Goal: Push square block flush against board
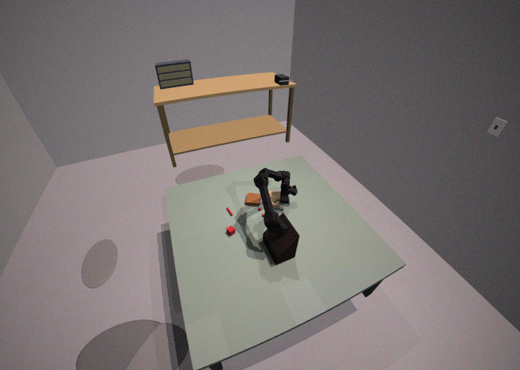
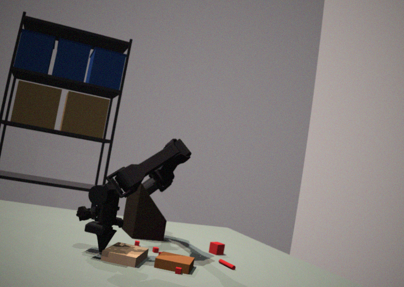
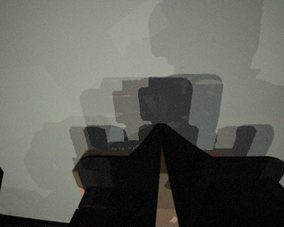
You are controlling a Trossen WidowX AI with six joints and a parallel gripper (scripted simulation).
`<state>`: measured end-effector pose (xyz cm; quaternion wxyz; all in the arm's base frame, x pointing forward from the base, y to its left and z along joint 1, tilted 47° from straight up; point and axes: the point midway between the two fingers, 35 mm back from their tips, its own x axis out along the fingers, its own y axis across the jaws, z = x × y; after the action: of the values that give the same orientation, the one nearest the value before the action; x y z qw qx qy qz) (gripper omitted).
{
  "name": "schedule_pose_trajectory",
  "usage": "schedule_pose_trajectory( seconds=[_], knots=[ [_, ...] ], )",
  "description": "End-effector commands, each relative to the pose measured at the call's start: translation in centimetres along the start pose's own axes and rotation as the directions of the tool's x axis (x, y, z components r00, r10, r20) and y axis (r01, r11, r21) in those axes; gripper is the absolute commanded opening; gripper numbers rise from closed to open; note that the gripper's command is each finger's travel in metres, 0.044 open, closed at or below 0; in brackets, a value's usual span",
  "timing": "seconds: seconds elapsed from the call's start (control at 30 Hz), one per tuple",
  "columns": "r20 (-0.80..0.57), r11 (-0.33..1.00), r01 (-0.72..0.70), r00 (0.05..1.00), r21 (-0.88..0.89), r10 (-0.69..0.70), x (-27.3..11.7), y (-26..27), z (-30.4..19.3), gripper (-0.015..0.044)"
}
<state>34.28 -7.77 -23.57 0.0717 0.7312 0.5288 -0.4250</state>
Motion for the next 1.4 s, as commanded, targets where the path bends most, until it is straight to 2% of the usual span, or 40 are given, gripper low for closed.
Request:
schedule_pose_trajectory(
  seconds=[0.0,1.1,1.37],
  knots=[
    [-0.009,1.0,-0.013,1.0,0.006,0.013,-0.1,0.3,-0.3,0.0],
    [-0.011,1.0,-0.011,1.0,0.006,0.012,-0.1,0.3,-5.5,0.0],
    [-0.01,1.0,-0.012,1.0,0.006,0.012,-0.1,0.4,-4.6,0.0]
  ],
)
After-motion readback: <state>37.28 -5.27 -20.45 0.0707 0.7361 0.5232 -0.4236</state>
